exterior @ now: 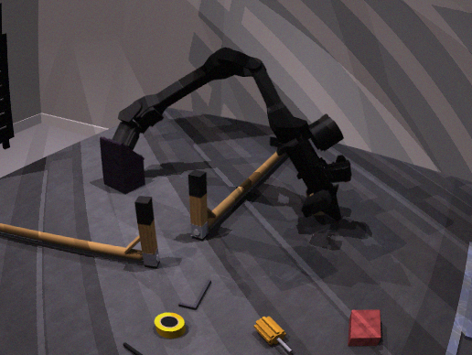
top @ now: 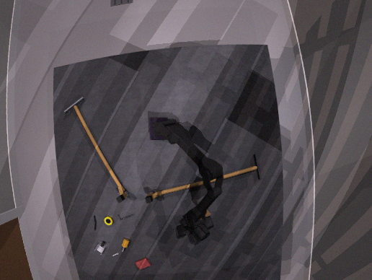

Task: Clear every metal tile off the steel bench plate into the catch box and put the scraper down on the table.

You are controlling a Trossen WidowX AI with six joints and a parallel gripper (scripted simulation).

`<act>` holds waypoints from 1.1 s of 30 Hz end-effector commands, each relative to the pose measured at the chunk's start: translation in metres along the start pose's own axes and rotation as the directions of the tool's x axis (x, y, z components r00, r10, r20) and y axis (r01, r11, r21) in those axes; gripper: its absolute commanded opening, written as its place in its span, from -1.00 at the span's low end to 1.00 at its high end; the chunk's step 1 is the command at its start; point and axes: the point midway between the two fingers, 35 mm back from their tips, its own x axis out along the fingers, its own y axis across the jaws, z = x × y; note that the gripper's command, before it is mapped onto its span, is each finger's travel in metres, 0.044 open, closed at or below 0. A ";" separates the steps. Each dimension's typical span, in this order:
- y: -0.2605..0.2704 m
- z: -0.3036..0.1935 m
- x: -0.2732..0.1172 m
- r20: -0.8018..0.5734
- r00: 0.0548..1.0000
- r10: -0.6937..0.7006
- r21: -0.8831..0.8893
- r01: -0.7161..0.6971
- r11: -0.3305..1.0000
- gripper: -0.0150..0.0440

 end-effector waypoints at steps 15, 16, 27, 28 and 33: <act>0.031 -0.010 -0.005 -0.003 1.000 -0.002 -0.002 0.002 1.000 -0.49; 0.033 -0.010 -0.005 -0.004 1.000 -0.002 -0.002 0.002 1.000 -0.49; 0.050 -0.018 -0.009 -0.007 1.000 -0.005 -0.002 0.005 1.000 -0.49; 0.051 -0.018 -0.009 -0.008 1.000 -0.005 -0.002 0.005 1.000 -0.49; 0.058 -0.022 -0.011 -0.009 1.000 -0.006 -0.002 0.006 1.000 -0.49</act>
